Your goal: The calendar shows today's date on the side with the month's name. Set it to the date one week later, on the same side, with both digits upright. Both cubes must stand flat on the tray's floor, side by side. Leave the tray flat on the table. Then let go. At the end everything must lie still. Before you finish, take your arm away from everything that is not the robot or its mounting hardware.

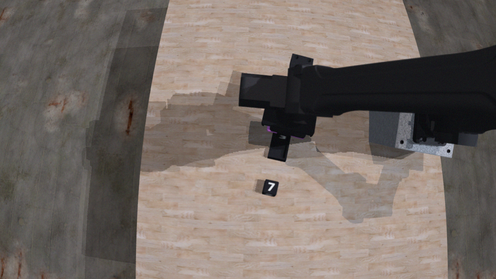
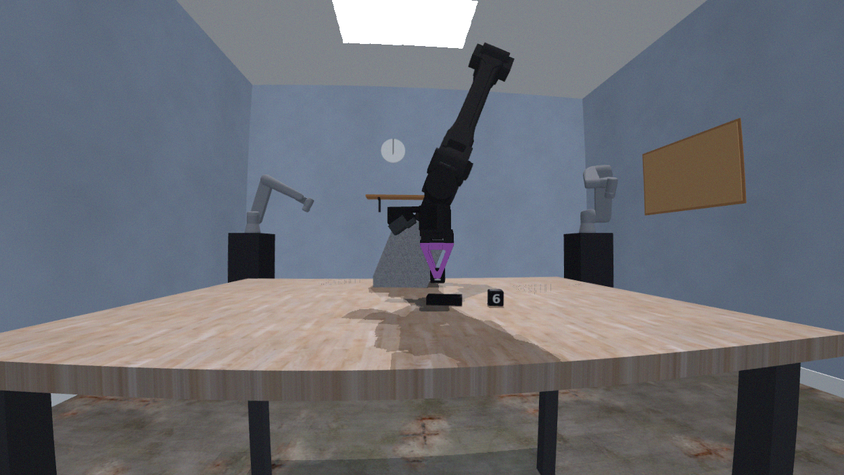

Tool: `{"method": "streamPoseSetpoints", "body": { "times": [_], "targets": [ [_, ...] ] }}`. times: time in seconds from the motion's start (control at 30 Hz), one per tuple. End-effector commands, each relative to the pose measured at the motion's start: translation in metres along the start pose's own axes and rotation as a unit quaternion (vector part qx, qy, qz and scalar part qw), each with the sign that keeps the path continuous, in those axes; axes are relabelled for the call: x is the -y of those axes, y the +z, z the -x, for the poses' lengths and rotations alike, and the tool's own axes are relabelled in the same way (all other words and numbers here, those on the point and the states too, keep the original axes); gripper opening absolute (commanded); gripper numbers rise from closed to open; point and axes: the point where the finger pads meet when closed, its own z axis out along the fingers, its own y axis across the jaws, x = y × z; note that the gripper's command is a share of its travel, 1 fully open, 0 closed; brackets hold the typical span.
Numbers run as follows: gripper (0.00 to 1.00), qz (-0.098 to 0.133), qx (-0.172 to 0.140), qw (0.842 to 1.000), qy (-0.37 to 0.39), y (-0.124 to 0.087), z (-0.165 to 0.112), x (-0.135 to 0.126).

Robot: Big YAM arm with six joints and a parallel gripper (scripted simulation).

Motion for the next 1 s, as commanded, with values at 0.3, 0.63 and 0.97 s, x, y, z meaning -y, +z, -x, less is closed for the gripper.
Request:
{"method": "streamPoseSetpoints", "body": {
  "times": [0.3,0.63,0.97],
  "targets": [
    [0.26,0.003,0.002,1.000,0.013,-0.0006,0.0067,0.0006],
    [0.26,0.001,0.002,1.000,0.011,0.0007,0.0070,0.0017],
    [0.26,0.001,0.002,1.000,0.011,0.0007,0.0070,0.0017]
  ]
}}
